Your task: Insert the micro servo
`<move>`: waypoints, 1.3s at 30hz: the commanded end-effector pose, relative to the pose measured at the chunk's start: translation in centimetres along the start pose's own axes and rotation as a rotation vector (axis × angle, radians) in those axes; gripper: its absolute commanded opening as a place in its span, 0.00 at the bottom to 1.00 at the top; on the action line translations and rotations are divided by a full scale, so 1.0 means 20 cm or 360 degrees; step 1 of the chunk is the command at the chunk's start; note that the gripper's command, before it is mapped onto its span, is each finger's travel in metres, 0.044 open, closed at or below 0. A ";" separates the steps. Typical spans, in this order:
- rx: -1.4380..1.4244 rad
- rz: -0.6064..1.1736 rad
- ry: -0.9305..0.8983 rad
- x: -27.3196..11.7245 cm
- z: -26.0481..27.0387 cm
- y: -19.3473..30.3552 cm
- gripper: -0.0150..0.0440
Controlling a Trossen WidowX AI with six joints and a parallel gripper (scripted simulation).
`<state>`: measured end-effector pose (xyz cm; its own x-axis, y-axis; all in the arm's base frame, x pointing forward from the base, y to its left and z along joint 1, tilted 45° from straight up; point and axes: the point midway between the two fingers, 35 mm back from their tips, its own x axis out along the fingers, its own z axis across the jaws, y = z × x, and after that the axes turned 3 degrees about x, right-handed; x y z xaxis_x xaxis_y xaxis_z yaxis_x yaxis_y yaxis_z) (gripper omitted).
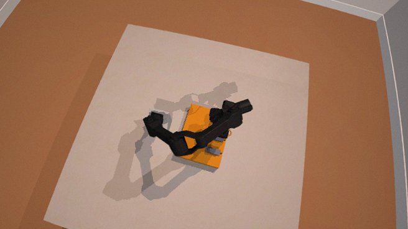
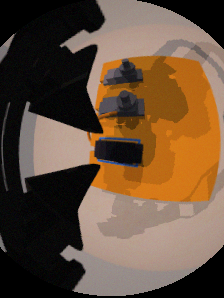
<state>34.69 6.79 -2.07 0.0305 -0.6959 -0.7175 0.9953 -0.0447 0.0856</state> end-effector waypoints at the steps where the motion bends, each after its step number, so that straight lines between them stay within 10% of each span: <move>1: -0.0002 -0.0002 0.0004 -0.02 -0.01 -0.03 0.66; 9: 0.0000 -0.0015 0.0012 -0.31 0.00 -0.49 1.00; 39: -0.0016 -0.0003 0.0016 -0.59 0.01 -0.53 1.00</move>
<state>23.85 15.17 5.55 0.0311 -0.6903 -0.7229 0.9965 -0.0343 0.0757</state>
